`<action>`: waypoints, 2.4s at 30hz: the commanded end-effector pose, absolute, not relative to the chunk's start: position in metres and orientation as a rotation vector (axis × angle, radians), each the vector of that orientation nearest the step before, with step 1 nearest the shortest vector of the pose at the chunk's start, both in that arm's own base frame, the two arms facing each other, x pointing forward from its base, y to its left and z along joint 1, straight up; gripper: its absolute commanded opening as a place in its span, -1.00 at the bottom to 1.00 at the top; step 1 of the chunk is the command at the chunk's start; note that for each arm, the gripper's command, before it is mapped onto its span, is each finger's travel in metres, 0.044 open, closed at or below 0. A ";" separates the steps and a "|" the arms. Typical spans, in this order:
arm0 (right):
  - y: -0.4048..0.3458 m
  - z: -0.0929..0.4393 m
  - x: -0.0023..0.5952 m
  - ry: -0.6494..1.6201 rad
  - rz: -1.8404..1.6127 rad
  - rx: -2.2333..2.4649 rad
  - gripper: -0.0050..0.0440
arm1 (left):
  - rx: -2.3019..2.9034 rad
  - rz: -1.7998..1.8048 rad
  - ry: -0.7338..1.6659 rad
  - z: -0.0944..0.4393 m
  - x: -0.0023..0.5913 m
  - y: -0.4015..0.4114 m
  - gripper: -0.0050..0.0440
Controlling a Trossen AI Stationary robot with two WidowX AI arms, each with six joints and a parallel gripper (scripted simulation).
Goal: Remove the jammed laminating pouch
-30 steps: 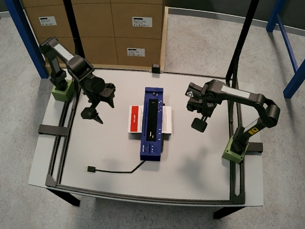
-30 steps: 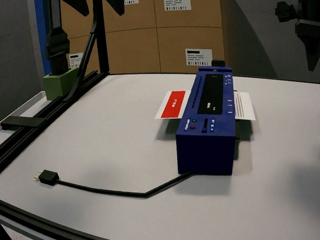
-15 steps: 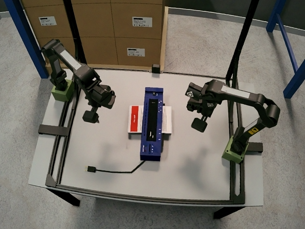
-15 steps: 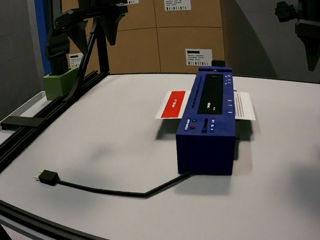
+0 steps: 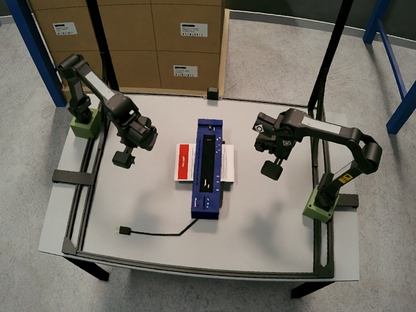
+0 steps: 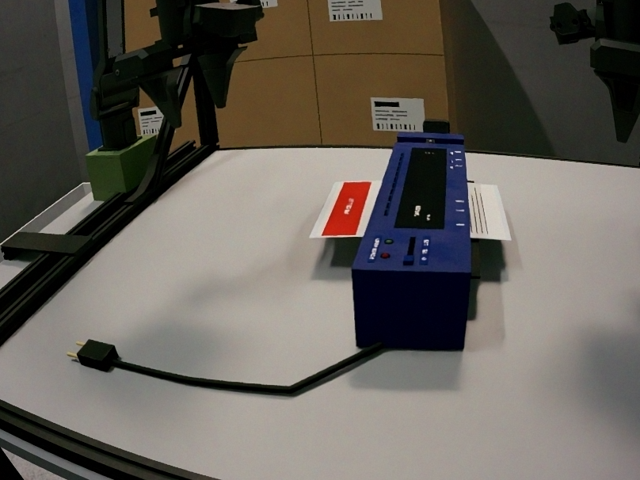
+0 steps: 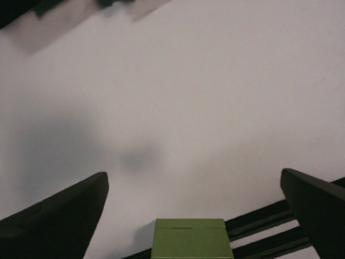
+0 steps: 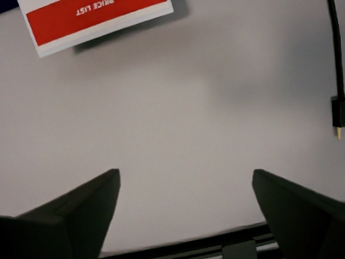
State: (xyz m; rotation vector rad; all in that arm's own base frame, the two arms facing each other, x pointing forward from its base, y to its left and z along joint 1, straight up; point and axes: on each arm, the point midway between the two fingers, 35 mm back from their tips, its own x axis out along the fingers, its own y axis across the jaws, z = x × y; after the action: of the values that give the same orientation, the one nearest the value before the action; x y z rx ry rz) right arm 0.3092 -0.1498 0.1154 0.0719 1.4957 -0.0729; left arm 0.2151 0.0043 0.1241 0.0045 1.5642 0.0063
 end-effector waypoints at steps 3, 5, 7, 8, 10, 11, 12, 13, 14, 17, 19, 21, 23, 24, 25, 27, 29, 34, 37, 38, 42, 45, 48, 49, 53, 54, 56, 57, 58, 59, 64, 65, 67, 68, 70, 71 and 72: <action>-0.138 0.103 0.337 1.265 -0.271 0.385 0.32 | 0.005 0.007 1.545 0.129 0.217 0.004 1.00; -0.132 0.097 0.345 1.207 -0.309 0.492 0.32 | 0.005 0.007 1.545 0.129 0.217 0.004 1.00; -0.126 0.092 0.353 1.152 -0.339 0.601 0.32 | 0.005 0.007 1.545 0.129 0.217 0.004 1.00; -0.123 0.089 0.356 1.125 -0.352 0.656 0.32 | 0.005 0.007 1.545 0.129 0.217 0.004 1.00; -0.123 0.089 0.356 1.059 -0.388 0.747 0.32 | 0.005 0.007 1.545 0.129 0.217 0.004 1.00; -0.123 0.089 0.356 1.028 -0.404 0.782 0.32 | 0.005 0.007 1.545 0.129 0.217 0.004 1.00; -0.123 0.089 0.356 1.028 -0.404 0.782 0.32 | 0.005 0.007 1.545 0.129 0.217 0.004 1.00; -0.123 0.089 0.356 1.028 -0.404 0.782 0.32 | 0.005 0.007 1.545 0.129 0.217 0.004 1.00; -0.123 0.089 0.356 1.028 -0.404 0.782 0.32 | 0.005 0.007 1.545 0.129 0.217 0.004 1.00; -0.119 0.086 0.362 1.034 -0.397 0.854 0.32 | 0.005 0.007 1.545 0.129 0.217 0.004 1.00; -0.113 0.084 0.366 0.954 -0.422 0.986 0.32 | 0.005 0.007 1.545 0.129 0.217 0.004 1.00; -0.107 0.082 0.369 0.878 -0.435 1.118 0.32 | 0.005 0.007 1.545 0.129 0.217 0.004 1.00; -0.100 0.082 0.370 0.814 -0.437 1.241 0.32 | 0.005 0.007 1.545 0.129 0.217 0.004 1.00; -0.096 0.082 0.370 0.789 -0.434 1.296 0.32 | 0.005 0.007 1.545 0.129 0.217 0.004 1.00; -0.092 0.082 0.370 0.765 -0.430 1.352 0.32 | 0.005 0.007 1.545 0.129 0.217 0.004 1.00; -0.092 0.082 0.370 0.741 -0.431 1.385 0.32 | 0.005 0.007 1.545 0.129 0.217 0.004 1.00; -0.092 0.082 0.370 0.741 -0.431 1.385 0.32 | 0.005 0.007 1.545 0.129 0.217 0.004 1.00; -0.096 0.082 0.371 0.803 -0.431 1.323 0.32 | 0.005 0.007 1.545 0.129 0.217 0.004 1.00; -0.095 0.082 0.371 0.781 -0.432 1.346 0.32 | 0.005 0.007 1.545 0.129 0.217 0.004 1.00; -0.094 0.082 0.371 0.773 -0.432 1.354 0.32 | 0.005 0.007 1.545 0.129 0.217 0.004 1.00; -0.092 0.082 0.370 0.743 -0.431 1.386 0.32 | 0.005 0.007 1.545 0.129 0.217 0.004 1.00; -0.092 0.082 0.370 0.743 -0.431 1.386 0.32 | 0.005 0.007 1.545 0.129 0.217 0.004 1.00; -0.092 0.082 0.370 0.743 -0.431 1.386 0.32 | 0.005 0.007 1.545 0.129 0.217 0.004 1.00; -0.094 0.074 0.372 0.749 -0.428 1.377 0.32 | 0.005 0.007 1.545 0.129 0.217 0.004 1.00; -0.093 0.037 0.371 0.744 -0.431 1.385 0.32 | 0.005 0.007 1.545 0.129 0.217 0.004 1.00; -0.092 0.032 0.371 0.743 -0.432 1.386 0.32 | 0.005 0.007 1.545 0.129 0.217 0.004 1.00; -0.092 0.032 0.371 0.743 -0.432 1.386 0.32 | 0.005 0.007 1.545 0.129 0.217 0.004 1.00; -0.092 0.032 0.371 0.743 -0.432 1.386 0.32 | 0.005 0.007 1.545 0.129 0.217 0.004 1.00; -0.092 0.032 0.371 0.743 -0.432 1.386 0.32 | 0.005 0.007 1.545 0.129 0.217 0.004 1.00; -0.092 0.032 0.371 0.743 -0.432 1.386 0.32 | 0.005 0.007 1.545 0.129 0.217 0.004 1.00; -0.092 0.032 0.371 0.743 -0.432 1.386 0.32 | 0.005 0.007 1.545 0.129 0.217 0.004 1.00; -0.092 0.032 0.371 0.743 -0.432 1.386 0.32 | 0.005 0.007 1.545 0.129 0.217 0.004 1.00; -0.092 0.031 0.371 0.744 -0.432 1.386 0.32 | 0.005 0.007 1.545 0.129 0.217 0.004 1.00; -0.092 0.031 0.371 0.744 -0.432 1.386 0.32 | 0.005 0.007 1.545 0.129 0.217 0.004 1.00; -0.092 0.031 0.371 0.744 -0.432 1.386 0.32 | 0.005 0.007 1.545 0.129 0.217 0.004 1.00; -0.092 0.031 0.371 0.744 -0.432 1.386 0.32 | 0.005 0.007 1.545 0.129 0.217 0.004 1.00; -0.092 0.031 0.371 0.744 -0.432 1.386 0.32 | 0.005 0.007 1.545 0.129 0.217 0.004 1.00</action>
State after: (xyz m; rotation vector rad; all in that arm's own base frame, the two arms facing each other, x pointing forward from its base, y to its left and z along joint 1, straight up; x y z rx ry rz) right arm 0.3702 -0.0927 0.0300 1.3853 0.7496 -0.4313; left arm 0.2151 0.0043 0.1241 0.0045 1.5642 0.0063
